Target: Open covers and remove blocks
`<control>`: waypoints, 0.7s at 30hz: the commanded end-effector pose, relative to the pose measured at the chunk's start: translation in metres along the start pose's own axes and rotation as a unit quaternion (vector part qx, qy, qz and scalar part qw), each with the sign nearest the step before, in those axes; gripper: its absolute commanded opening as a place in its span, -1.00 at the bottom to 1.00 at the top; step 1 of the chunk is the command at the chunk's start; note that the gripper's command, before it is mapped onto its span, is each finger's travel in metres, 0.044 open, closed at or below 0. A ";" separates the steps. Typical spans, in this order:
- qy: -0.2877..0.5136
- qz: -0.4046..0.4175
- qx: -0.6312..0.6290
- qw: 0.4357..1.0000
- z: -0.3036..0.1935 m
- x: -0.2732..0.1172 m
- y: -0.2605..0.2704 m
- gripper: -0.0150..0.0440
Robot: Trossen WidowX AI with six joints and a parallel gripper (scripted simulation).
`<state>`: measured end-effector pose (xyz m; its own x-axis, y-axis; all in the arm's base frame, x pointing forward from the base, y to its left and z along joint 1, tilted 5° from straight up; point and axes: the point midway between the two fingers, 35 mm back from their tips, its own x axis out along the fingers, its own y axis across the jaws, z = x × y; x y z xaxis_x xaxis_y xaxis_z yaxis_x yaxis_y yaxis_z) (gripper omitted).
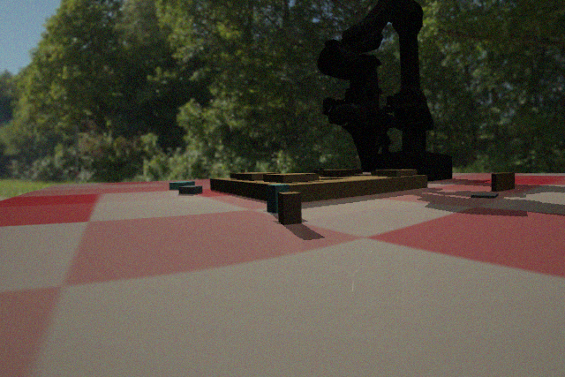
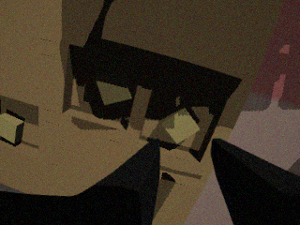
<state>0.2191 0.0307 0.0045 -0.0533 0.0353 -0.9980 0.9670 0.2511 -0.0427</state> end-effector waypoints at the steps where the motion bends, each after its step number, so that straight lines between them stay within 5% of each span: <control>1: -0.001 0.000 -0.036 0.999 0.000 0.000 0.000 0.00; 21: -0.001 0.000 -0.184 0.983 0.000 0.000 0.000 0.00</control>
<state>0.2191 0.0308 0.0044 -0.0533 0.0353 -0.9980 0.8425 0.5380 -0.0260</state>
